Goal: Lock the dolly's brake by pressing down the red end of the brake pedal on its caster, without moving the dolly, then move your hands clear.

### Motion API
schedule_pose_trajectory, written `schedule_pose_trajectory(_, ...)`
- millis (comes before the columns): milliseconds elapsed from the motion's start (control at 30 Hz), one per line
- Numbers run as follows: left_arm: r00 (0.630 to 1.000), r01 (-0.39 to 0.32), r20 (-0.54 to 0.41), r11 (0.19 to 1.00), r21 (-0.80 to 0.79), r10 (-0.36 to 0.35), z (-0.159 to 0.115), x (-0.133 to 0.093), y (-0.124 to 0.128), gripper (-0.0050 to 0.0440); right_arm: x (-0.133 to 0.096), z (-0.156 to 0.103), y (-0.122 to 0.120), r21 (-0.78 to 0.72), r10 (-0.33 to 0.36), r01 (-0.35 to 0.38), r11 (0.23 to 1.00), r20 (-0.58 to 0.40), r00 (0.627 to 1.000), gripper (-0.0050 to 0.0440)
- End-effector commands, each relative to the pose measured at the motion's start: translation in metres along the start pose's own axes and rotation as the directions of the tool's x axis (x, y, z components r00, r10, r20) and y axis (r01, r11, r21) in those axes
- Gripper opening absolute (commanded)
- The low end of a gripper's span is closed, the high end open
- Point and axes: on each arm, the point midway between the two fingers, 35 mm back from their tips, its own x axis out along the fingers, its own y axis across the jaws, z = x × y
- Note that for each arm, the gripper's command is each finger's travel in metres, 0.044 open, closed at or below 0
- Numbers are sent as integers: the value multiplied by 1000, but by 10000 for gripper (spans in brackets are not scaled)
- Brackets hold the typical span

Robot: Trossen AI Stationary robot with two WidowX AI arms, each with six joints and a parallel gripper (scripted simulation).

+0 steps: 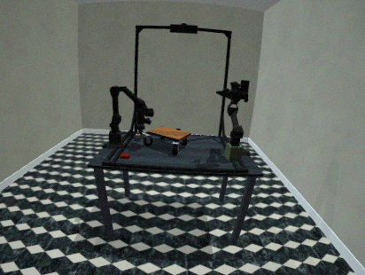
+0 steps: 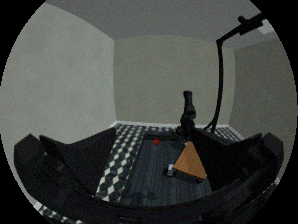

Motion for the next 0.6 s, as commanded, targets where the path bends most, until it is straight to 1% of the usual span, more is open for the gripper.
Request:
schedule_pose_trajectory(0, 1000, 2, 0, 1000, -5, -2, 0, 0, -1, 440, 5, -2, 2, 1, 8, -8, 1000, -10, 1000, 0)
schedule_pose_trajectory(567, 1000, 2, 0, 1000, -5, -2, 0, 0, -1, 440, 15, -2, 2, 1, 8, -8, 1000, -10, 1000, 0)
